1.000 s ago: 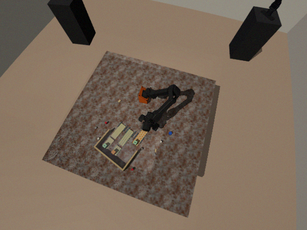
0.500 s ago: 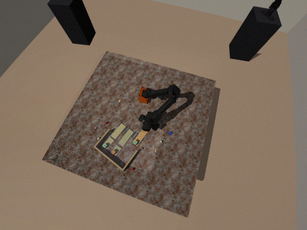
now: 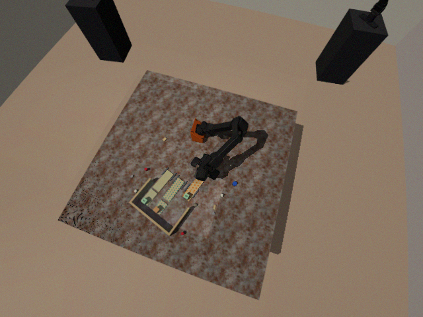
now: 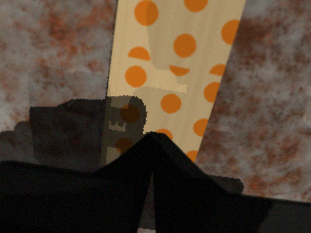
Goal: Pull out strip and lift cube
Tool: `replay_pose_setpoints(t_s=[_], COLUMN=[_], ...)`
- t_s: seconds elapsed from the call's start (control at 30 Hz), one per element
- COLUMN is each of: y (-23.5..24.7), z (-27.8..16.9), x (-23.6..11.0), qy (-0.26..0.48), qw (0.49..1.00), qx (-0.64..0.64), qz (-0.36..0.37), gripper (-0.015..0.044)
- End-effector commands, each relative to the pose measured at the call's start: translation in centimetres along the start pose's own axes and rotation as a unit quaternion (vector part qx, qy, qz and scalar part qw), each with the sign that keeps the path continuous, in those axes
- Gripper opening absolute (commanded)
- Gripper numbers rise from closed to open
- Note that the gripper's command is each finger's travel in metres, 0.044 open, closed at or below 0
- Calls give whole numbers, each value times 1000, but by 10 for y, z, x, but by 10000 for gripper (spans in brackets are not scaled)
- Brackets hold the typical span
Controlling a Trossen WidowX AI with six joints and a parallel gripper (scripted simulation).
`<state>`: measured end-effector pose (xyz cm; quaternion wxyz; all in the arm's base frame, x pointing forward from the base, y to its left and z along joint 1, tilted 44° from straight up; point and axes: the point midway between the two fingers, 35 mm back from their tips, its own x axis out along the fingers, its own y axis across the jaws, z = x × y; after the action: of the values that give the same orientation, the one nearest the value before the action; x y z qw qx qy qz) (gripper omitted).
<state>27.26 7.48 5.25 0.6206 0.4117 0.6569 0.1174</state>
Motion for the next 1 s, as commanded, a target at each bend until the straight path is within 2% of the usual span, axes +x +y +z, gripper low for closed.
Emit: replay_pose_setpoints(t_s=[0.0,0.2,0.37,0.77,0.97], y=[0,1,0,-2,-1], z=[4,4,28,68,89], x=[-29,-38,-37,-41,-44], qy=[4,8,8,7,6], qw=[1000,1000,999,999,998], qx=[0,1,-52,-54,-54], qz=[-1,0,0,0,0], gripper=[0,0,131,440,440])
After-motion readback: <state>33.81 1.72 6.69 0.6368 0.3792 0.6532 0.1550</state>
